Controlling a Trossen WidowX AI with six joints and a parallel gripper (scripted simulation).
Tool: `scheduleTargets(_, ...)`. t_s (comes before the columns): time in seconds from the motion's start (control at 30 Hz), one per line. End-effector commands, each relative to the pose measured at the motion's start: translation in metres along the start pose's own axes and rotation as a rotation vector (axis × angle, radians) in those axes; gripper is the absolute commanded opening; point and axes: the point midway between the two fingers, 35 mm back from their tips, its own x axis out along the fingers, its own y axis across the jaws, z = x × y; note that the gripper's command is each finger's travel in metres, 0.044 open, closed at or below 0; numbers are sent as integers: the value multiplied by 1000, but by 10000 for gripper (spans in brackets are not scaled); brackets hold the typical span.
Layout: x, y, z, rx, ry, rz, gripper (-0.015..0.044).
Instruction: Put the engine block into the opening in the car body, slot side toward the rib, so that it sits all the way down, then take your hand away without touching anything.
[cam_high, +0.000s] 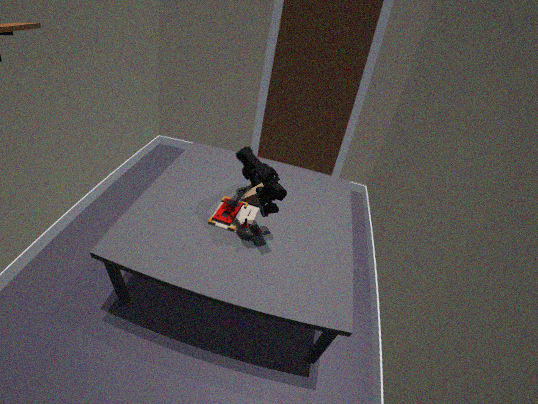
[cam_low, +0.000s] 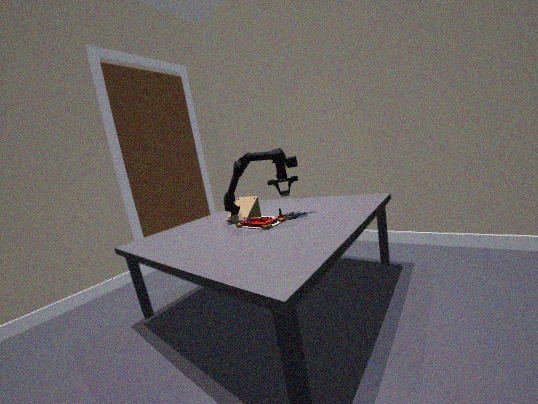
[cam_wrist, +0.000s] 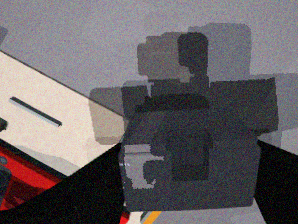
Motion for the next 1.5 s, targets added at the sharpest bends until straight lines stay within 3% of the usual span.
scheduleTargets(0.0, -4, 0, -1, 21, -4, -8, 0)
scheduleTargets(1.47, 7, 0, 0, 1498, -9, -4, 0)
